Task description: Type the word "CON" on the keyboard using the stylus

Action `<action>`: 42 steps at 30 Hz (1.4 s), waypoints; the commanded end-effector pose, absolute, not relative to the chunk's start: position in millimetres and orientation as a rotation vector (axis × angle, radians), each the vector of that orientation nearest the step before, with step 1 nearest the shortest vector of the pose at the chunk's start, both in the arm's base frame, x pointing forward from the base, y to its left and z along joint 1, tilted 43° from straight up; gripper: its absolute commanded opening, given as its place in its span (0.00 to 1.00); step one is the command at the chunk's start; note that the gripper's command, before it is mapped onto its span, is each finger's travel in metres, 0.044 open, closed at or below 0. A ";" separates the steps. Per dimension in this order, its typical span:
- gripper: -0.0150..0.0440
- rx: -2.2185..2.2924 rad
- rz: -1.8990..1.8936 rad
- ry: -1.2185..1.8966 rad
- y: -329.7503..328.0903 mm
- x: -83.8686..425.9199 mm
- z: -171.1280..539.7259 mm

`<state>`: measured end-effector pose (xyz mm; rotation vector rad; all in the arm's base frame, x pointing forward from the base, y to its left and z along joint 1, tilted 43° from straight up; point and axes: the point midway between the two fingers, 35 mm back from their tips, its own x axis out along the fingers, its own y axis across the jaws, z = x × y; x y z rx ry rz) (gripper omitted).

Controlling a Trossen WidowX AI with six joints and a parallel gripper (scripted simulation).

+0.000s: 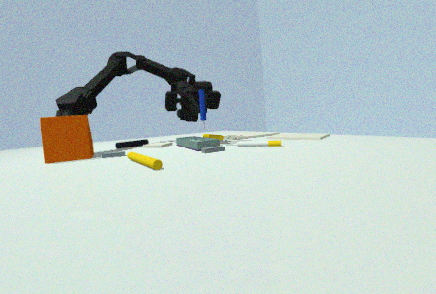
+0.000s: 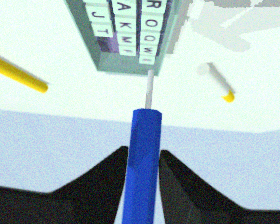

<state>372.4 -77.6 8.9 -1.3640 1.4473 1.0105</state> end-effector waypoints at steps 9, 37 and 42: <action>0.25 -1.377 1.020 1.443 -64.1 373.4 -6.6; 0.39 -1.377 1.020 1.442 -58.0 373.1 -14.2; 0.39 -1.377 1.020 1.442 -56.6 373.2 -15.7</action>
